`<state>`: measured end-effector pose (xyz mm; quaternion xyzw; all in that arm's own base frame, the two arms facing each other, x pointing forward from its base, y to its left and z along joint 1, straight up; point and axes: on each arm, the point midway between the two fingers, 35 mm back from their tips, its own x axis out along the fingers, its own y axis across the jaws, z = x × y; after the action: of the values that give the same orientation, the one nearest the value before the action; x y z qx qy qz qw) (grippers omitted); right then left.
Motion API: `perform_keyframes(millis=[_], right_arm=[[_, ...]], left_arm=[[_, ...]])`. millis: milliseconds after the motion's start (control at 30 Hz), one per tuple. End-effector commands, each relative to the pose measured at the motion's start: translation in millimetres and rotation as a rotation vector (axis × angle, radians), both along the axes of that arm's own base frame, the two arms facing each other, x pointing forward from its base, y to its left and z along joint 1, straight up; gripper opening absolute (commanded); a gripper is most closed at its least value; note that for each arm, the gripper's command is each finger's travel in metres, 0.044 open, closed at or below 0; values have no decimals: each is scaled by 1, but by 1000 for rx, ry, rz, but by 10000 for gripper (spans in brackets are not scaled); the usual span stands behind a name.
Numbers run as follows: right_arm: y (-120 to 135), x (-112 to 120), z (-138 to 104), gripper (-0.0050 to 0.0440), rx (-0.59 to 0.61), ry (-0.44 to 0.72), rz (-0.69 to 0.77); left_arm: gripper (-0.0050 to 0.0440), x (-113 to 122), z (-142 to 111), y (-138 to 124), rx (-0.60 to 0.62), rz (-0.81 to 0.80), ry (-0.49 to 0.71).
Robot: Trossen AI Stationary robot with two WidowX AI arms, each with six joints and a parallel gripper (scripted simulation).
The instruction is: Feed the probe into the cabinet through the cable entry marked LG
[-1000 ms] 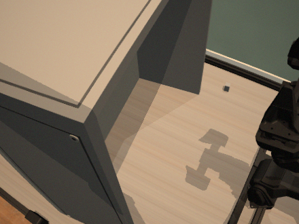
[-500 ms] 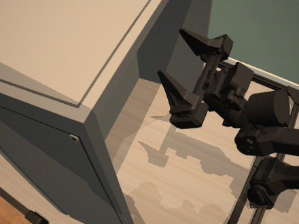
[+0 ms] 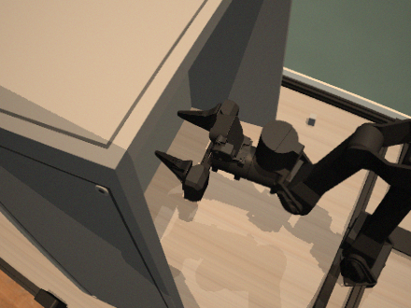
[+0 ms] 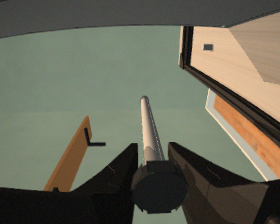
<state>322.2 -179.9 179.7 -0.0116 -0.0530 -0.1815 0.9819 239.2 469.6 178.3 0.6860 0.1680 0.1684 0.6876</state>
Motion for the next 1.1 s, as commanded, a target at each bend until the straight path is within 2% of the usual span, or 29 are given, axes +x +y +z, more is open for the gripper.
perform_keyframes(millis=[0,67,100,633,700,867,1000,1067], right_arm=[[-3,5,-34,440,60,77,2],[-4,6,-58,440,98,131,2],[-4,6,-60,440,102,137,2],[-4,6,-60,440,102,137,2],[-12,4,-60,440,102,138,2],[-58,-14,-60,440,102,137,2],[-59,-14,-60,440,102,137,2],[-47,-6,-61,440,102,138,2]], left_arm=[[0,0,0,1,2,4,1],[0,0,0,1,2,4,1],[0,0,0,1,2,4,1],[0,0,0,1,2,4,1],[0,0,0,1,2,4,1],[0,0,0,1,2,4,1],[0,0,0,1,2,4,1],[0,0,0,1,2,4,1]])
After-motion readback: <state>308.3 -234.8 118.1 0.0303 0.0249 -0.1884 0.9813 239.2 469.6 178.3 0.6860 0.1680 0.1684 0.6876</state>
